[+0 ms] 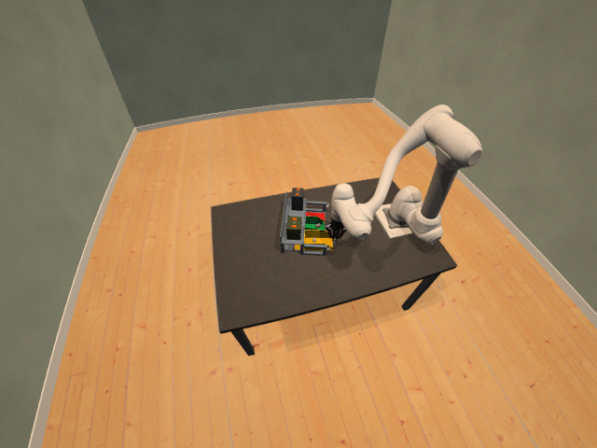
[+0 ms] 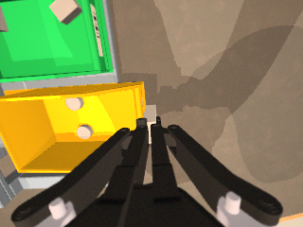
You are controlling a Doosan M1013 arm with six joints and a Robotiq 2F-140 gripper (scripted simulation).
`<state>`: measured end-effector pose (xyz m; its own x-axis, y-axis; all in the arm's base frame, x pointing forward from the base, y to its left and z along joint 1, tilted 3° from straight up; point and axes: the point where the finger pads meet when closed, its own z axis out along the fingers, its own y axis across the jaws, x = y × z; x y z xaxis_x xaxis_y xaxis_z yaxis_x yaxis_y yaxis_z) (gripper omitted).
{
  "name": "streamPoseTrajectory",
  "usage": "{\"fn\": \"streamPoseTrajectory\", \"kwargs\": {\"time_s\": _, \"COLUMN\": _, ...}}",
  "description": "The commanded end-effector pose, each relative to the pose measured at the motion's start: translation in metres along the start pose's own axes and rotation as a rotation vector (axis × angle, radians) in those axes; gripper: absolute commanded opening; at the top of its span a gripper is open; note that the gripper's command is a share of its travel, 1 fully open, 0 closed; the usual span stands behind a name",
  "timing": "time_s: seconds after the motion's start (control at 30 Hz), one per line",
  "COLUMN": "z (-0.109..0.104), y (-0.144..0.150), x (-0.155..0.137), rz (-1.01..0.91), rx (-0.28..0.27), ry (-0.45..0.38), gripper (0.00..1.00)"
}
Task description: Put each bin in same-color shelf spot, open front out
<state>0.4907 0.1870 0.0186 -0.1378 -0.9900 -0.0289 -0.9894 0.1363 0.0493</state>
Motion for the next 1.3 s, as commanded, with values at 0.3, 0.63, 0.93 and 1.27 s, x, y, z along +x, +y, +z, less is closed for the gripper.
{"fn": "streamPoseTrajectory", "kwargs": {"time_s": 0.3, "z": 0.000, "y": -0.007, "x": 0.000, "rz": 0.000, "rx": 0.000, "ry": 0.000, "gripper": 0.10}}
{"fn": "streamPoseTrajectory", "kwargs": {"time_s": 0.63, "z": 0.000, "y": -0.013, "x": 0.000, "rz": 0.000, "rx": 0.000, "ry": 0.000, "gripper": 0.10}}
{"fn": "streamPoseTrajectory", "kwargs": {"time_s": 0.93, "z": 0.000, "y": -0.019, "x": 0.000, "rz": 0.000, "rx": 0.000, "ry": 0.000, "gripper": 0.10}}
{"fn": "streamPoseTrajectory", "kwargs": {"time_s": 1.27, "z": 0.000, "y": -0.026, "x": 0.000, "rz": 0.000, "rx": 0.000, "ry": 0.000, "gripper": 0.10}}
